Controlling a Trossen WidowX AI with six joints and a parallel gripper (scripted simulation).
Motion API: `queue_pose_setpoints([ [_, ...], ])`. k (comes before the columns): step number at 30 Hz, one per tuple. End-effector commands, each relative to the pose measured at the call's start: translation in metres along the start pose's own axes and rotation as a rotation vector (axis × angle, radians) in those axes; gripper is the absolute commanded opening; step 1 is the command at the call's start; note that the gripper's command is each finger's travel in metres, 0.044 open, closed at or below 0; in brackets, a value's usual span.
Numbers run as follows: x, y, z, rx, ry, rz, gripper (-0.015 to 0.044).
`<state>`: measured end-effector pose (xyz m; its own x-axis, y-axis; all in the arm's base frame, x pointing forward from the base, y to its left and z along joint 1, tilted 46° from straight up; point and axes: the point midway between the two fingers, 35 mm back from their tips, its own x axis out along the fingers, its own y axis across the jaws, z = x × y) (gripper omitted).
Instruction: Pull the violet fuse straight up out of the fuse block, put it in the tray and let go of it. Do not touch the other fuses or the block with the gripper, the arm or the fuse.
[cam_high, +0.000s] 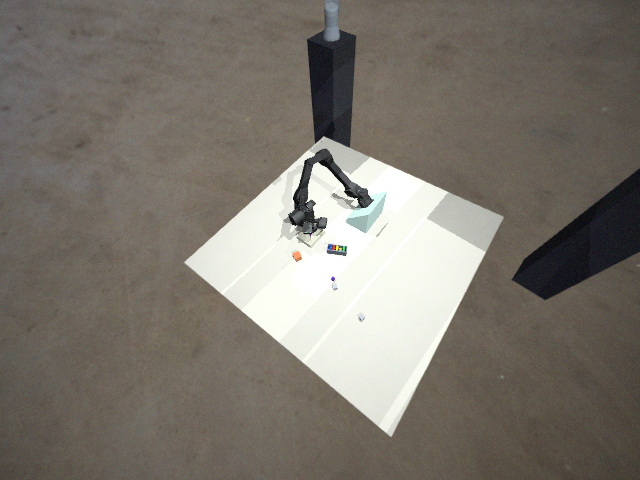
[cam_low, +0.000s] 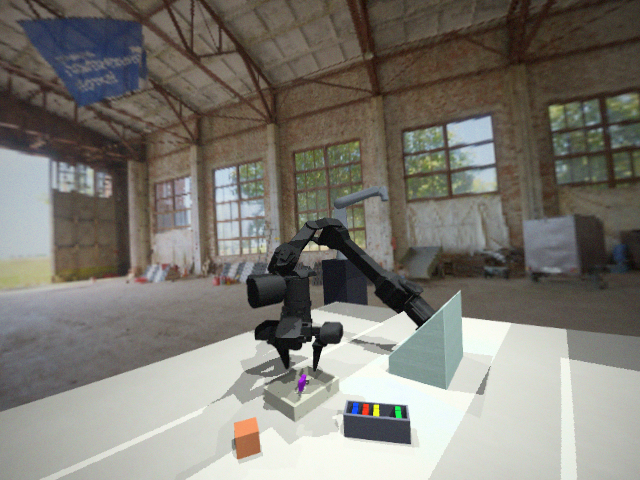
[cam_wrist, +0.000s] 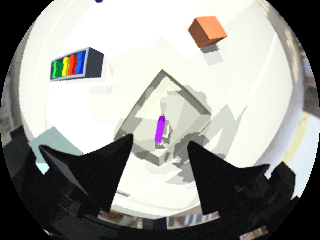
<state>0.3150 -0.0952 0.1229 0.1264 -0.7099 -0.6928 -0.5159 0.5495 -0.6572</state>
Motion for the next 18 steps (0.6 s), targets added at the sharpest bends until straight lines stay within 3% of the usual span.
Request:
queue_pose_setpoints([
  [1, -0.024, 0.001, 0.001, -0.002, -0.004, 0.001, 0.033],
  [18, -0.035, 0.002, 0.001, -0.011, -0.006, 0.005, 0.033],
])
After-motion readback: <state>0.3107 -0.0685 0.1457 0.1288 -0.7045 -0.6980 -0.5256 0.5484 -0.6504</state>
